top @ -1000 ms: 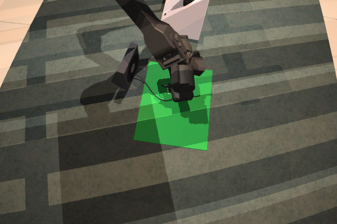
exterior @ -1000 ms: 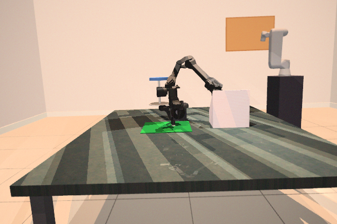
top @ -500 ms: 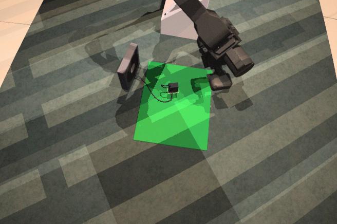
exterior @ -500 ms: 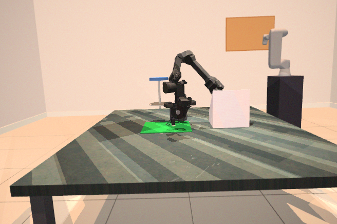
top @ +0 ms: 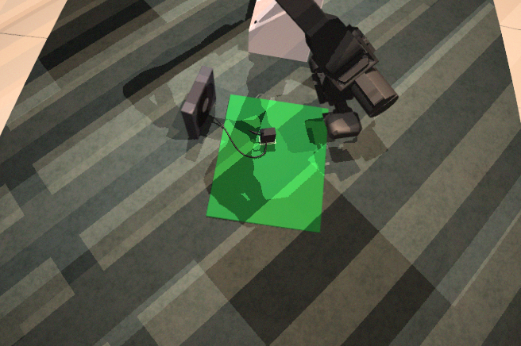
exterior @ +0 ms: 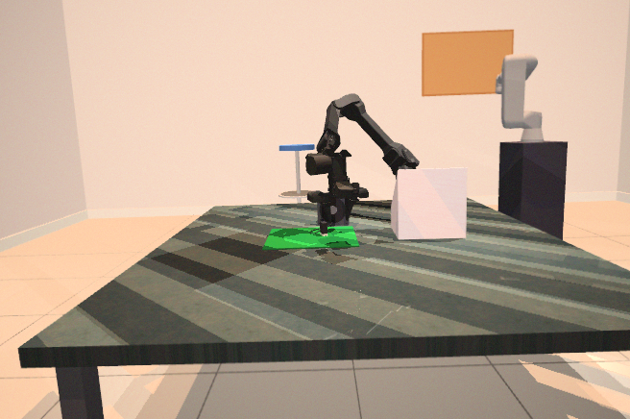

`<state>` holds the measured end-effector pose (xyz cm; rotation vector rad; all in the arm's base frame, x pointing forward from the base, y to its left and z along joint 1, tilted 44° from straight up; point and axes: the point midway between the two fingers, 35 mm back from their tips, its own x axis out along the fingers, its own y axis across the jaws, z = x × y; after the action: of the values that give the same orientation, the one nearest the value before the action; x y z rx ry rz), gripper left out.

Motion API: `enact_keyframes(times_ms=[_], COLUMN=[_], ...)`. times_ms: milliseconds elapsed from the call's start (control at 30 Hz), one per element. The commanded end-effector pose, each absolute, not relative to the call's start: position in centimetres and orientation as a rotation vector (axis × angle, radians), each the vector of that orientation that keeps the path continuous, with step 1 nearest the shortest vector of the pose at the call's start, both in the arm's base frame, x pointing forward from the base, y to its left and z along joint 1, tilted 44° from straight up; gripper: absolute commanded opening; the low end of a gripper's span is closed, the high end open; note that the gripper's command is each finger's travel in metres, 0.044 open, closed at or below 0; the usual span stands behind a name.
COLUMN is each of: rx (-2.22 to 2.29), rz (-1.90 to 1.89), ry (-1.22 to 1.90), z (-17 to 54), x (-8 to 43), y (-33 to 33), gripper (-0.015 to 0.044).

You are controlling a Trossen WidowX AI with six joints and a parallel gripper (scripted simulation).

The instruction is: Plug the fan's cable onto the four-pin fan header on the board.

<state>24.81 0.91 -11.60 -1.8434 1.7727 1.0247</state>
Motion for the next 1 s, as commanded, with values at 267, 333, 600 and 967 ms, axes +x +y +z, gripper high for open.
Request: enact_keyframes(times_ms=[267,333,600,967], rx=[-1.835,-1.835,-1.843,-1.843], rz=[1.021,1.021,1.024,1.024], ry=[1.771,1.771,1.773,1.773], z=[-11.68,-11.68,-11.61,-11.61], x=[24.81,24.81,24.8,24.8], y=[0.98,0.98,0.91,0.91], gripper=[0.026,0.026,0.026,0.026])
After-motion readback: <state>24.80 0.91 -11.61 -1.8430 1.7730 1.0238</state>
